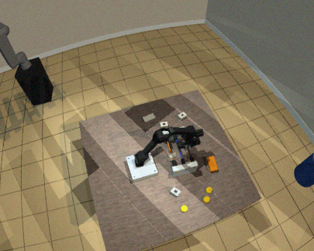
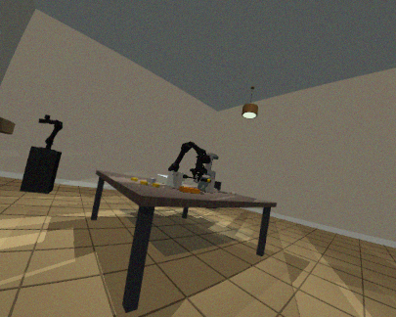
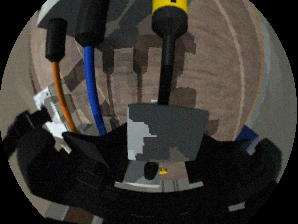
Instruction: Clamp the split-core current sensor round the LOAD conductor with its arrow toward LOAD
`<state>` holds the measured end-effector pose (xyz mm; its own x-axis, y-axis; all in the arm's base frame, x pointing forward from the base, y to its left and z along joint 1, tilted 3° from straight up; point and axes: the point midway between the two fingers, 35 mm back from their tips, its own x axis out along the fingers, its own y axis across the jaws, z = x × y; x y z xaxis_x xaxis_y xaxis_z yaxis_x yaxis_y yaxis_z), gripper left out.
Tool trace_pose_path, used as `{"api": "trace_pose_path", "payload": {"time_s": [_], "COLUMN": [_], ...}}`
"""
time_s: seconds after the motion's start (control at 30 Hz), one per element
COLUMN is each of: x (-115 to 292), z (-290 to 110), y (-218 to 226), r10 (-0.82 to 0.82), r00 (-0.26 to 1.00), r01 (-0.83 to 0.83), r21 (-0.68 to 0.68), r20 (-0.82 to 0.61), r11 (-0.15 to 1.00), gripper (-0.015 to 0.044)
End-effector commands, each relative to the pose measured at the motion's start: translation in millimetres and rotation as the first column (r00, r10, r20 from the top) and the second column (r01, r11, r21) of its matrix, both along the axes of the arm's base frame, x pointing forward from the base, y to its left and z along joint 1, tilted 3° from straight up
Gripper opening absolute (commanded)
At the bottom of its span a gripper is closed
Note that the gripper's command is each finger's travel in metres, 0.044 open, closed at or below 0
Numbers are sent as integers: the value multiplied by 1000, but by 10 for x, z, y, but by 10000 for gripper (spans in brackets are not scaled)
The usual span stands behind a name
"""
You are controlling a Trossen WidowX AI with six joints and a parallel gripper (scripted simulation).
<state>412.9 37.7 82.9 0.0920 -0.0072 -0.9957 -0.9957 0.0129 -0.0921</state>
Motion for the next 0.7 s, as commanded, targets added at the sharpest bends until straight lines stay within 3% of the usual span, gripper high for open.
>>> {"api": "trace_pose_path", "payload": {"time_s": [0.0, 0.57, 0.67], "x": [0, 1, 3], "z": [1, 8, 3], "y": [0, 8, 2], "r10": [0, 0, 0], "r00": [1000, 1000, 1000], "r01": [0, 0, 0], "r21": [0, 0, 0], "r20": [0, -4, 1], "r11": [1000, 1000, 1000], "gripper": [0, 440, 361]}}
